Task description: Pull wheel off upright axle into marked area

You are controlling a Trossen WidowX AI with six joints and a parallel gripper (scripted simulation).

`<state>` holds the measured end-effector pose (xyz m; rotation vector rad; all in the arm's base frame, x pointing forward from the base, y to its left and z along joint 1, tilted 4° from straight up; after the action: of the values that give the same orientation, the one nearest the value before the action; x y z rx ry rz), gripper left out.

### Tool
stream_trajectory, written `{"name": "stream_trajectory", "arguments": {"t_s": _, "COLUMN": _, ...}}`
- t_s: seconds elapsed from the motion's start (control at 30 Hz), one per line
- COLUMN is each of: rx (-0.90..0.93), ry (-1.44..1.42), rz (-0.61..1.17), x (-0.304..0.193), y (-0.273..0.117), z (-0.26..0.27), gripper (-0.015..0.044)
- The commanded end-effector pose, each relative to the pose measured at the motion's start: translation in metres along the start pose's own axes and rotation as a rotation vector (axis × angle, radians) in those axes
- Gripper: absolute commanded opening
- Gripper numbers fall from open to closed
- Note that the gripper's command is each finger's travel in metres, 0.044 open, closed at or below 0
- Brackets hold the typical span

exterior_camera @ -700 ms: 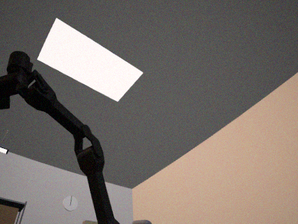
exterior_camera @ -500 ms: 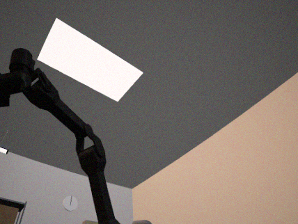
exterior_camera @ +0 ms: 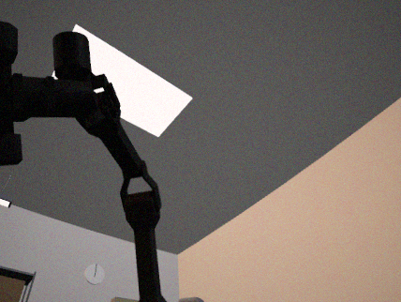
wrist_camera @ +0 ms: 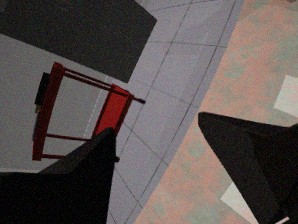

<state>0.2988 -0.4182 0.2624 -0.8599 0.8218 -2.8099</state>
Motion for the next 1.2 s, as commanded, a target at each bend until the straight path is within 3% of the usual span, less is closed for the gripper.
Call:
{"name": "stream_trajectory", "arguments": {"t_s": 0.0, "rx": -0.031, "ry": -0.105, "rz": 0.143, "x": -0.050, "y": -0.017, "z": -0.019, "gripper": 0.0300}}
{"name": "stream_trajectory", "arguments": {"t_s": 0.3, "rx": -0.114, "ry": -0.361, "rz": 0.475, "x": -0.156, "y": -0.080, "z": -0.080, "gripper": 0.0300}}
{"name": "stream_trajectory", "arguments": {"t_s": 0.57, "rx": -0.227, "ry": -0.605, "rz": 0.742, "x": -0.222, "y": -0.151, "z": -0.157, "gripper": 0.0300}}
{"name": "stream_trajectory", "arguments": {"t_s": 0.93, "rx": -0.443, "ry": -0.938, "rz": 1.020, "x": -0.253, "y": -0.248, "z": -0.276, "gripper": 0.0300}}
{"name": "stream_trajectory", "arguments": {"t_s": 1.17, "rx": -0.458, "ry": -0.957, "rz": 1.033, "x": -0.251, "y": -0.254, "z": -0.285, "gripper": 0.0300}}
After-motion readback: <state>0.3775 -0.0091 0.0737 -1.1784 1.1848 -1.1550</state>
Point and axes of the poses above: the point midway between the two fingers, 35 mm back from their tips, its own y axis out along the fingers, its own z axis across the jaws, x = y × z, the point moved 3 cm from there along -y, back along the fingers, and after that the axes turned 3 degrees about y, right-handed, at the moved point
